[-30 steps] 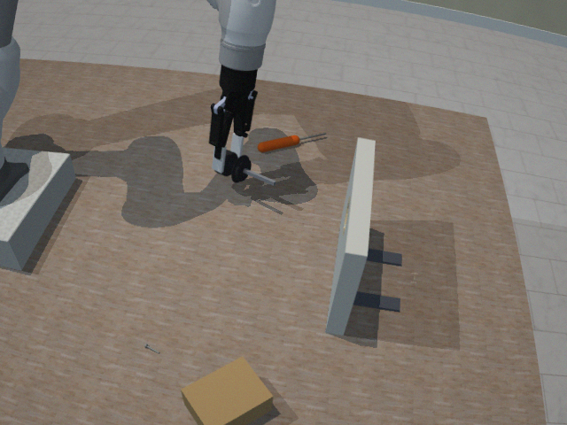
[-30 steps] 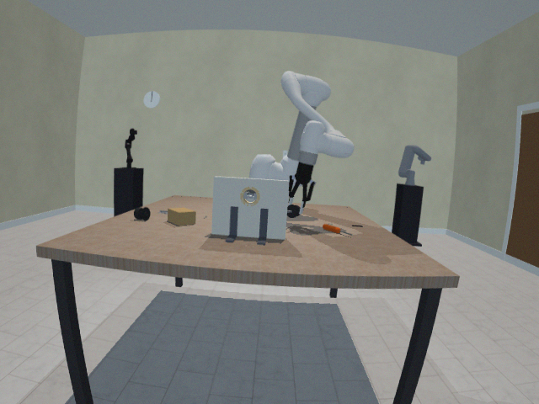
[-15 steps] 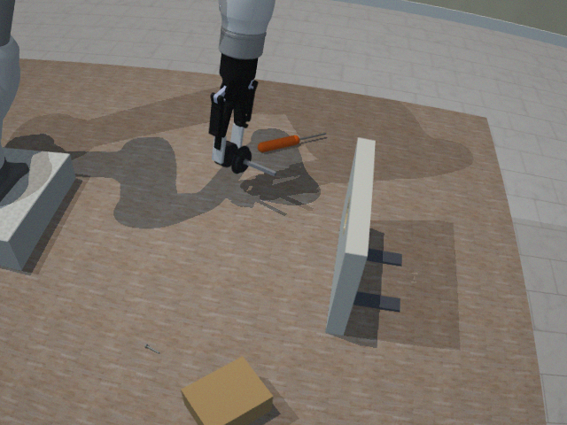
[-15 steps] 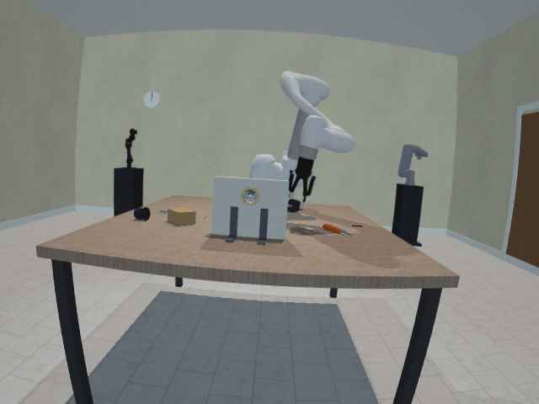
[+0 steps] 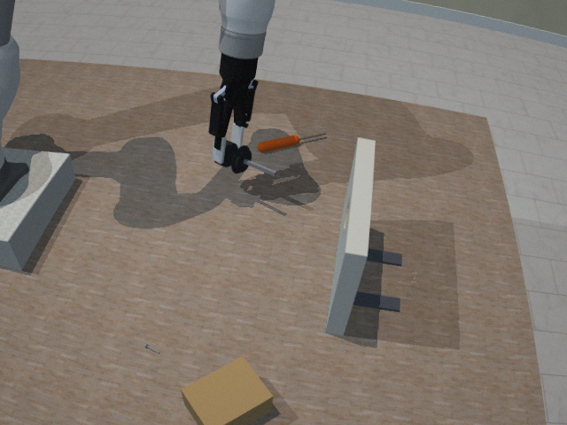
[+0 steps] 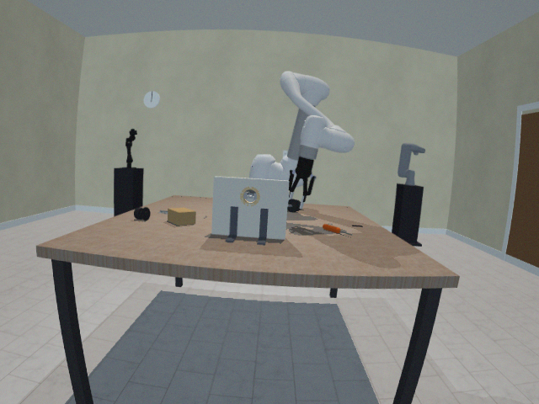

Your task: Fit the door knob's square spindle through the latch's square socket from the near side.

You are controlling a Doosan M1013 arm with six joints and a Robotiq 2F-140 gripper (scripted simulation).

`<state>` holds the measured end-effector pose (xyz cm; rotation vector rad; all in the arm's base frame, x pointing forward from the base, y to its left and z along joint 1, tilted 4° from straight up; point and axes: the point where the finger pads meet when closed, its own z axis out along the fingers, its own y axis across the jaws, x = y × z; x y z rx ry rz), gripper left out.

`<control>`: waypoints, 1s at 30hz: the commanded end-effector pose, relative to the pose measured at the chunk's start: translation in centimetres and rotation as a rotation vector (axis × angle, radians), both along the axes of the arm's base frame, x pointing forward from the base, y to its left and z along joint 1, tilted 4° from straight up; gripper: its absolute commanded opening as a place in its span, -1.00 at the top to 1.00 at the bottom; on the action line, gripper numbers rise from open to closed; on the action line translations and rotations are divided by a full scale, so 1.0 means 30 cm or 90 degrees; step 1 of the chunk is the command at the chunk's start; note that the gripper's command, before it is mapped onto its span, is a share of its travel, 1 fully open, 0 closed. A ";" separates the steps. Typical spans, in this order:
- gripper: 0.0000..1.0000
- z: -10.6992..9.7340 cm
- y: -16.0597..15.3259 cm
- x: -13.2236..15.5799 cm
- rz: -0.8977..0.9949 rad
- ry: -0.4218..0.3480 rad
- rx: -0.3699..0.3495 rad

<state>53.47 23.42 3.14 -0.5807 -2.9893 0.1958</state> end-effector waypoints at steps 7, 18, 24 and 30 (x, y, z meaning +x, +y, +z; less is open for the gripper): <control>0.16 0.001 -0.003 0.002 0.009 0.001 0.004; 0.16 0.020 -0.083 0.057 0.032 0.002 0.015; 0.16 0.022 -0.089 0.061 0.048 0.003 0.023; 0.16 0.032 -0.130 0.090 0.065 0.004 0.031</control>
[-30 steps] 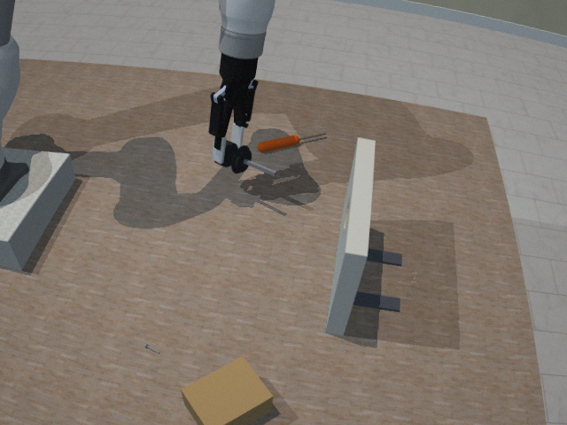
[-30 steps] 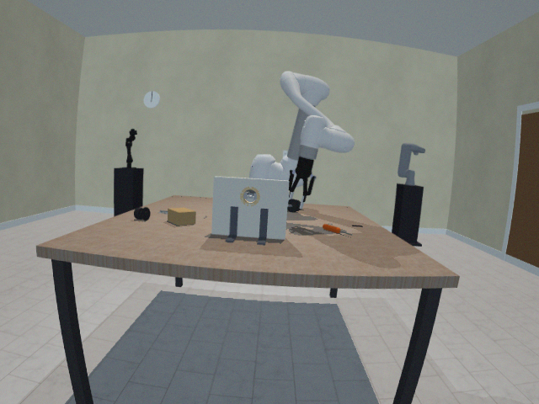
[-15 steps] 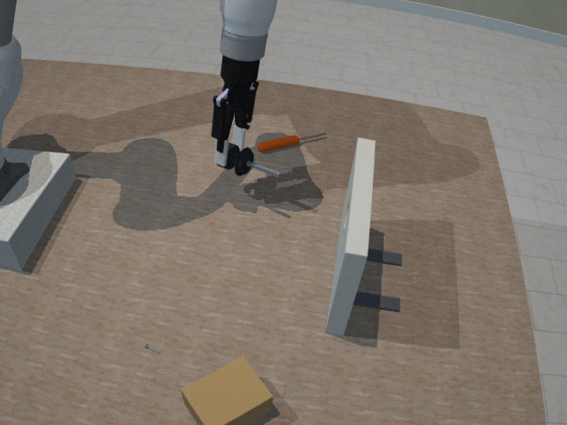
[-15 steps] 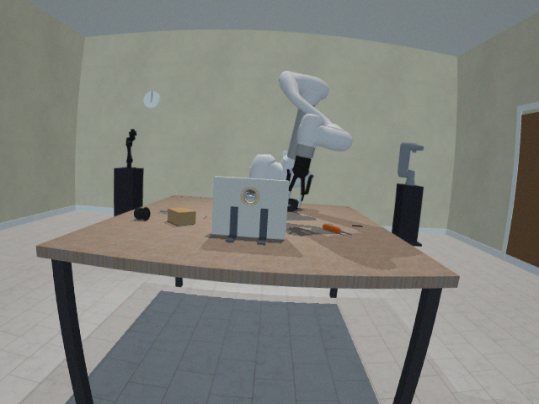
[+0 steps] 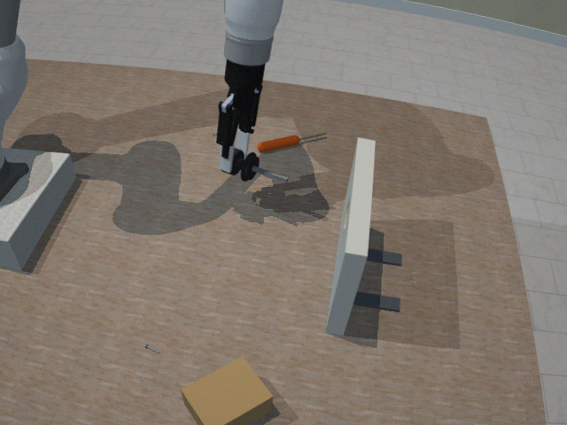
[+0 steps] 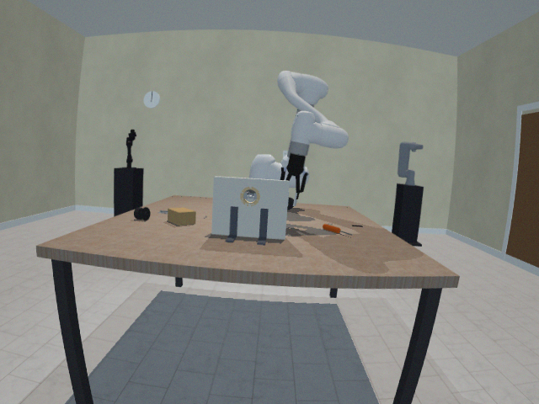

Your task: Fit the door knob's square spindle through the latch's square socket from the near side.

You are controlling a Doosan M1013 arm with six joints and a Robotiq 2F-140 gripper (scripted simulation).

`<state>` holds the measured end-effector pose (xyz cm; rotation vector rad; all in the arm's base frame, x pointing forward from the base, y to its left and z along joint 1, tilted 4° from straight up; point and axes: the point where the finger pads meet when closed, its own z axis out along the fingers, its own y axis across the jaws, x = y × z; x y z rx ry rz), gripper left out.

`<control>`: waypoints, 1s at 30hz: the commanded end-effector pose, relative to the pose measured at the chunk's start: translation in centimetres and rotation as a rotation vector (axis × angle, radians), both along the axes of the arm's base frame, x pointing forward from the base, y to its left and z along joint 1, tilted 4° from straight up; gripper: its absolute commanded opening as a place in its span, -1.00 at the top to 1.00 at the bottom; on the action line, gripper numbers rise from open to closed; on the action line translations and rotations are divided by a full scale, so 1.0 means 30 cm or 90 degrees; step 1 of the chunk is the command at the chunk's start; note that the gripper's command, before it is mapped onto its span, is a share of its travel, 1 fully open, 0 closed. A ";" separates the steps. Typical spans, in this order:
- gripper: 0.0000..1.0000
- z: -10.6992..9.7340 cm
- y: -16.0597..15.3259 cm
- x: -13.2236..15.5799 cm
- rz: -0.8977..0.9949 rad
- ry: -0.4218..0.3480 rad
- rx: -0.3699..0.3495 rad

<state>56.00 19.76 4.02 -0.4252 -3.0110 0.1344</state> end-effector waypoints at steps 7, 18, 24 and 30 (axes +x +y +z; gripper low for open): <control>0.16 0.011 -0.045 0.031 0.002 0.001 0.002; 0.16 0.029 -0.117 0.081 0.033 0.002 0.016; 0.16 0.031 -0.129 0.090 0.038 0.003 0.018; 0.16 0.042 -0.173 0.120 0.066 0.004 0.032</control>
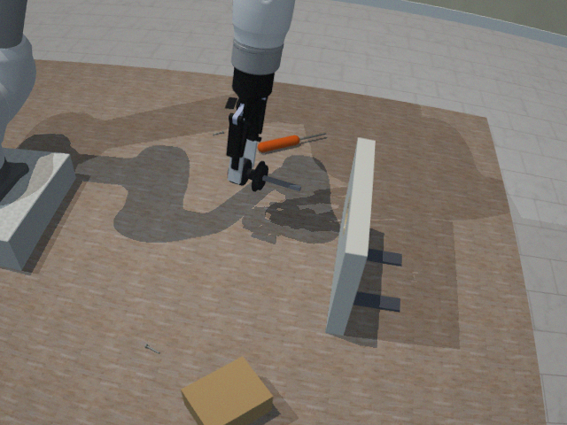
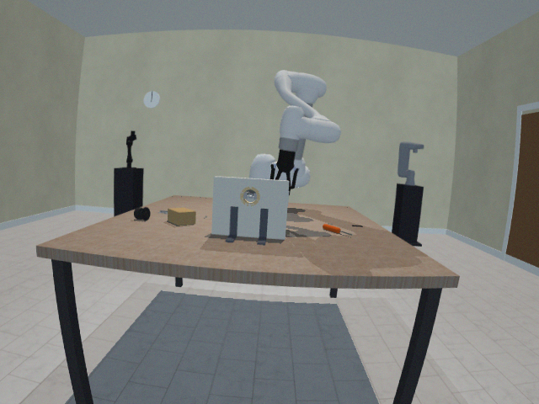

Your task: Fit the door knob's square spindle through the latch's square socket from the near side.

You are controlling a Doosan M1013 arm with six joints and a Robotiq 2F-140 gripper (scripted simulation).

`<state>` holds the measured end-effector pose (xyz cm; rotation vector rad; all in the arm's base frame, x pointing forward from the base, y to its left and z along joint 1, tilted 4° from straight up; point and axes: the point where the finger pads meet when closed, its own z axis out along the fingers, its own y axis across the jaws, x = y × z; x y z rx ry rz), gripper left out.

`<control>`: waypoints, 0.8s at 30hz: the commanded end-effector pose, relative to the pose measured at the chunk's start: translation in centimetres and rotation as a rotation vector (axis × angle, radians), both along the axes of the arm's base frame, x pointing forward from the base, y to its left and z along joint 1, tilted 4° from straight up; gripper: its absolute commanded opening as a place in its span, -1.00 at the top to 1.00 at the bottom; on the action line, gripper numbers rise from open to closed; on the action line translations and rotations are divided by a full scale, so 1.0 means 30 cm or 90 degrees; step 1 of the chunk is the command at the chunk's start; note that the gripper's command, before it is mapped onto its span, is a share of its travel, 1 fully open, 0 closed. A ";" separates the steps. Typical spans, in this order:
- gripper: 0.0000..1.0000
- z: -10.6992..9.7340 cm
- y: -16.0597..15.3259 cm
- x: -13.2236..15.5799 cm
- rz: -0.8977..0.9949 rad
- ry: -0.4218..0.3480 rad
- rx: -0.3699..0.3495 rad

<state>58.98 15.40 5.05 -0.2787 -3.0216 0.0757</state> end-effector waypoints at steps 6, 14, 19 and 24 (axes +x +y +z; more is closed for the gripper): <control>0.16 0.017 -0.065 0.047 0.006 0.000 0.003; 0.16 0.020 -0.076 0.055 0.036 0.002 0.017; 0.16 0.036 -0.145 0.102 0.038 0.002 0.019; 0.16 0.037 -0.149 0.105 0.039 0.002 0.019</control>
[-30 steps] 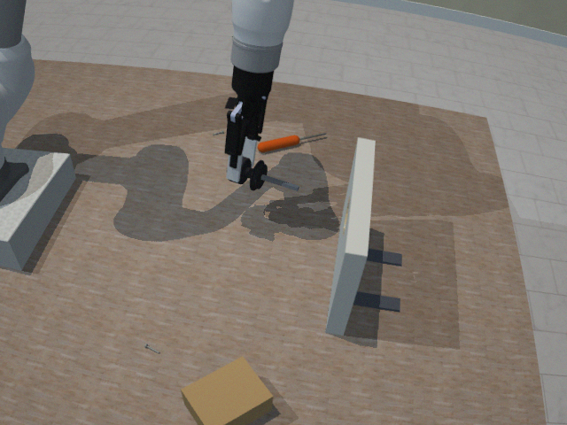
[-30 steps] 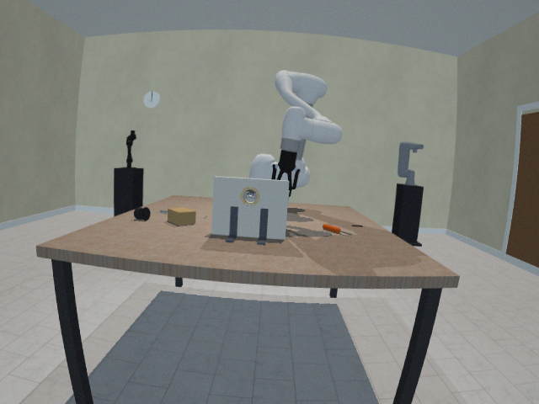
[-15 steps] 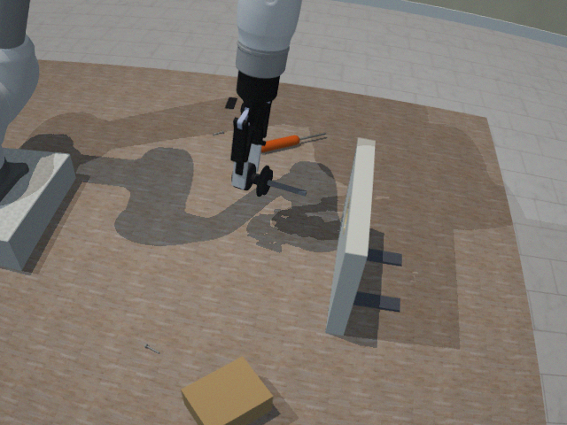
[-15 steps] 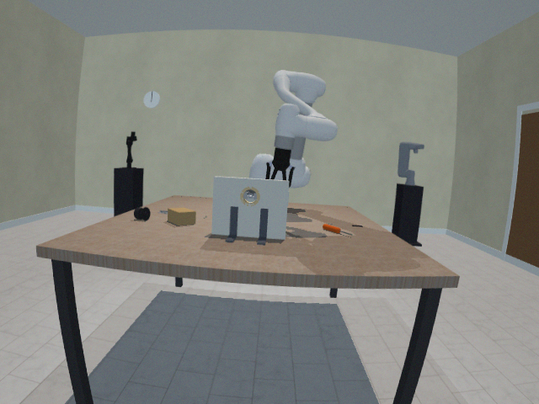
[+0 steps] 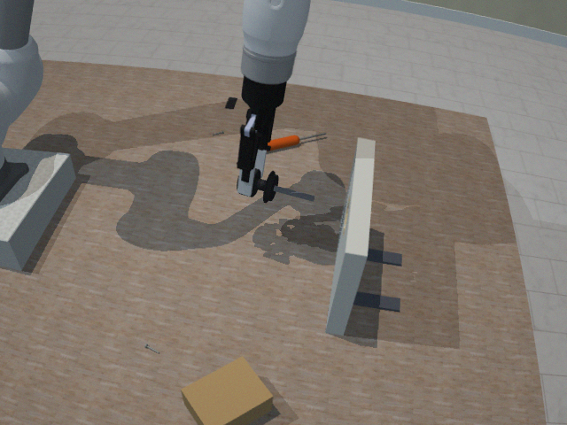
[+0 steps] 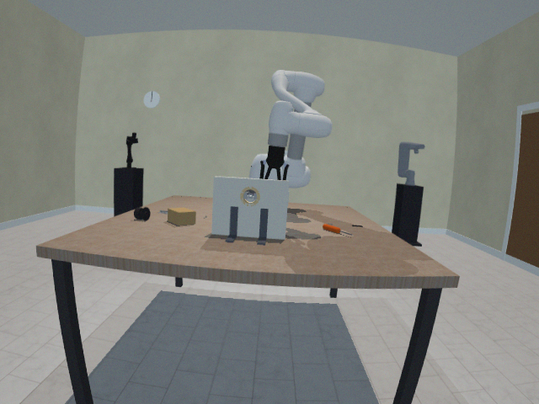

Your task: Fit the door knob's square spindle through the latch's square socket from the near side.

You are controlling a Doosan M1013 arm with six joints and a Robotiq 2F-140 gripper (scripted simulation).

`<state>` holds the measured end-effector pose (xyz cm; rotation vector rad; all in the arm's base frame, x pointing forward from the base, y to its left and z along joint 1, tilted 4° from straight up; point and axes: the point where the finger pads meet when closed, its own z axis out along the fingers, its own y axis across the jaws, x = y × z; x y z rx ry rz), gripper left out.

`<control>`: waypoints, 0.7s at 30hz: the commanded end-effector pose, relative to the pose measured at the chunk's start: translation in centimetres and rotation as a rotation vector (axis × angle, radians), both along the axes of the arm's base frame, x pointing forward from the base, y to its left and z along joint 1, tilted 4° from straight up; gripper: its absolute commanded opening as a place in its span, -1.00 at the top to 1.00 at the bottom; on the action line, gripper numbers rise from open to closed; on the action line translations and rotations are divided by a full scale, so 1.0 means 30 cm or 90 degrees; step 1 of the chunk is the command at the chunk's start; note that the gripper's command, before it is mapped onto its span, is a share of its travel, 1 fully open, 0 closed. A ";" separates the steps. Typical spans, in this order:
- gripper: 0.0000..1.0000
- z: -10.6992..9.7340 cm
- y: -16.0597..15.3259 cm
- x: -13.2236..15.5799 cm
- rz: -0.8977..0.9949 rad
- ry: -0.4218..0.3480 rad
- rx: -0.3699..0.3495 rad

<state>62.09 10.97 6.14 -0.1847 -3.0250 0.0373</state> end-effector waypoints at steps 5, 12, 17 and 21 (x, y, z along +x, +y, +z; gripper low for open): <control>0.16 0.003 -0.009 0.006 0.022 0.001 0.010; 0.16 0.021 -0.084 0.058 0.032 0.002 0.015; 0.16 0.021 -0.085 0.059 0.034 0.002 0.016; 0.16 0.023 -0.092 0.064 0.054 0.003 0.025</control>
